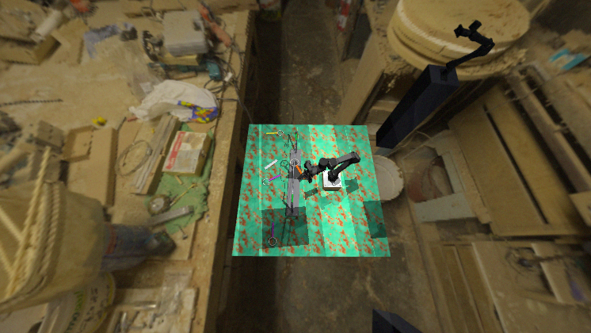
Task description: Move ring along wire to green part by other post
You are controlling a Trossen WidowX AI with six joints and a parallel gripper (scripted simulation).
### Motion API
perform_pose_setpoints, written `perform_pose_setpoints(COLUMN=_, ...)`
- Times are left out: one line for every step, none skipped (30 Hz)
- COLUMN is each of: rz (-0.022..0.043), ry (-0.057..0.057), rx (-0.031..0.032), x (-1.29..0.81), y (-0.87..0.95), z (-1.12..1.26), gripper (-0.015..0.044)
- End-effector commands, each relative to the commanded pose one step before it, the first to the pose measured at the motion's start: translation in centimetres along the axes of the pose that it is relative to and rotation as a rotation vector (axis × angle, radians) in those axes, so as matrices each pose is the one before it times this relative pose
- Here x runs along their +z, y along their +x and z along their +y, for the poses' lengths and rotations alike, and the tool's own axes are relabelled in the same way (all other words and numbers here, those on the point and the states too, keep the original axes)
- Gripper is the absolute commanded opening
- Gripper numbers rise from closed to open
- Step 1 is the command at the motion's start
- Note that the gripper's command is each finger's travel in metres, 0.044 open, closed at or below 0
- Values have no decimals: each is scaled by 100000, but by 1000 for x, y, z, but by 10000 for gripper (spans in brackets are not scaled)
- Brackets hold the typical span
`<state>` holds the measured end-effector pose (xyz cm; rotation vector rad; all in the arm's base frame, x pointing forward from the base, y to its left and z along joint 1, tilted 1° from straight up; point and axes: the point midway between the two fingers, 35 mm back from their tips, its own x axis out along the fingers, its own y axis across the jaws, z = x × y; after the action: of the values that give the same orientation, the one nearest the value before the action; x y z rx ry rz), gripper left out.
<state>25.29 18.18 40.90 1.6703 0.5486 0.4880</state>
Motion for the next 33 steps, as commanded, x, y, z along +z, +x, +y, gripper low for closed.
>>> perform_pose_setpoints(rz=7, ry=-4338, rx=-2069, x=-82, y=117, z=65, gripper=-150)
perform_pose_setpoints(rz=-116, ry=-1103, rx=-677, x=2, y=5, z=-46, gripper=-150)
perform_pose_setpoints(rz=-117, ry=-1107, rx=-677, x=-1, y=6, z=-47, gripper=-150)
perform_pose_setpoints(rz=-119, ry=-1109, rx=-676, x=-1, y=6, z=-47, gripper=-150)
perform_pose_setpoints(rz=-120, ry=-1110, rx=-674, x=0, y=6, z=-47, gripper=-150)
perform_pose_setpoints(rz=-120, ry=-1109, rx=-672, x=1, y=5, z=-47, gripper=-150)
perform_pose_setpoints(rz=-121, ry=-1109, rx=-670, x=2, y=5, z=-48, gripper=-150)
perform_pose_setpoints(rz=-122, ry=-1110, rx=-668, x=-1, y=6, z=-48, gripper=-150)
perform_pose_setpoints(rz=-122, ry=-1111, rx=-666, x=-1, y=6, z=-48, gripper=-150)
perform_pose_setpoints(rz=-123, ry=-1111, rx=-665, x=0, y=6, z=-48, gripper=-150)
perform_pose_setpoints(rz=-124, ry=-1111, rx=-663, x=1, y=5, z=-48, gripper=-150)
perform_pose_setpoints(rz=-124, ry=-1111, rx=-661, x=2, y=5, z=-48, gripper=-150)
perform_pose_setpoints(rz=-125, ry=-1110, rx=-659, x=-1, y=6, z=-48, gripper=-150)
perform_pose_setpoints(rz=-126, ry=-1110, rx=-657, x=-1, y=6, z=-48, gripper=-150)
perform_pose_setpoints(rz=-126, ry=-1110, rx=-655, x=0, y=6, z=-48, gripper=-150)
perform_pose_setpoints(rz=-127, ry=-1110, rx=-654, x=1, y=5, z=-48, gripper=-150)
perform_pose_setpoints(rz=-127, ry=-1110, rx=-652, x=2, y=5, z=-48, gripper=-150)
perform_pose_setpoints(rz=-128, ry=-1110, rx=-650, x=-1, y=6, z=-48, gripper=-150)
perform_pose_setpoints(rz=-128, ry=-1110, rx=-649, x=-1, y=6, z=-48, gripper=-150)
perform_pose_setpoints(rz=-129, ry=-1110, rx=-647, x=0, y=6, z=-48, gripper=-150)
perform_pose_setpoints(rz=-130, ry=-1110, rx=-646, x=1, y=6, z=-48, gripper=-150)
perform_pose_setpoints(rz=-130, ry=-1110, rx=-645, x=2, y=5, z=-48, gripper=-150)
perform_pose_setpoints(rz=-130, ry=-1109, rx=-643, x=-1, y=6, z=-48, gripper=-150)
perform_pose_setpoints(rz=-131, ry=-1109, rx=-642, x=-1, y=6, z=-48, gripper=-150)
perform_pose_setpoints(rz=-131, ry=-1109, rx=-641, x=0, y=6, z=-48, gripper=-150)
perform_pose_setpoints(rz=-132, ry=-1109, rx=-640, x=1, y=6, z=-48, gripper=-150)
perform_pose_setpoints(rz=-132, ry=-1109, rx=-639, x=2, y=5, z=-48, gripper=-150)
perform_pose_setpoints(rz=-132, ry=-1109, rx=-638, x=-1, y=6, z=-48, gripper=-150)
perform_pose_setpoints(rz=-133, ry=-1109, rx=-637, x=-1, y=7, z=-48, gripper=-150)
perform_pose_setpoints(rz=-133, ry=-1109, rx=-636, x=0, y=6, z=-48, gripper=-150)
perform_pose_setpoints(rz=-134, ry=-1109, rx=-636, x=1, y=6, z=-48, gripper=-150)
perform_pose_setpoints(rz=-134, ry=-1109, rx=-635, x=2, y=5, z=-48, gripper=-150)
perform_pose_setpoints(rz=-134, ry=-1108, rx=-633, x=-1, y=6, z=-48, gripper=-150)
